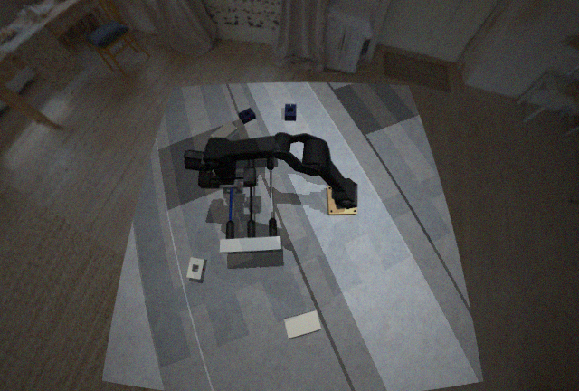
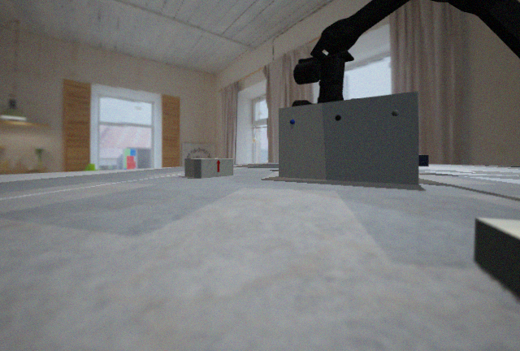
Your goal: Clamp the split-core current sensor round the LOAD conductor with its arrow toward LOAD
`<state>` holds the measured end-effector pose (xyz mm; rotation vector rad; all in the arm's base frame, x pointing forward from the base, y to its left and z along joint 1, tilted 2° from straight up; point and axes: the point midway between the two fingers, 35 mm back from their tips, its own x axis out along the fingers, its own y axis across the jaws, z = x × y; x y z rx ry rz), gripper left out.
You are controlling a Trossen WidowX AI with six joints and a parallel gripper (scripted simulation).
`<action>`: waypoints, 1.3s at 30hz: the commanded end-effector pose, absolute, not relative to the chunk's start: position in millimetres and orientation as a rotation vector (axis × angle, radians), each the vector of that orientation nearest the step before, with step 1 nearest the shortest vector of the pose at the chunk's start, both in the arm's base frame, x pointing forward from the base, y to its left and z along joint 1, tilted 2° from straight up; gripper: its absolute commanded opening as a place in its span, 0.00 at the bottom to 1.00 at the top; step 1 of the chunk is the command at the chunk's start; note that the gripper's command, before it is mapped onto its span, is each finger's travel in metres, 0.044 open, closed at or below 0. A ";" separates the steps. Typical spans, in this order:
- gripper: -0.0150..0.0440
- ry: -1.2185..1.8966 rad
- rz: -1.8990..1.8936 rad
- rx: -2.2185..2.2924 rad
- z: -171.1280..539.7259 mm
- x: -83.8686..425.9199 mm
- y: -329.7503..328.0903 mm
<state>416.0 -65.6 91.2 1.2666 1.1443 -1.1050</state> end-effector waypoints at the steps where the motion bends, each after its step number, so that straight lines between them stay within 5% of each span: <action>1: 1.00 1.151 -1.110 1.272 82.9 415.8 -64.4; 13: 1.00 1.151 -1.110 1.272 67.9 417.0 -63.8; 15: 0.91 1.145 -1.105 1.267 72.3 417.4 -64.7; 36: 0.67 1.145 -1.105 1.267 72.3 417.4 -64.7; 39: 0.54 1.145 -1.105 1.267 72.3 417.4 -64.7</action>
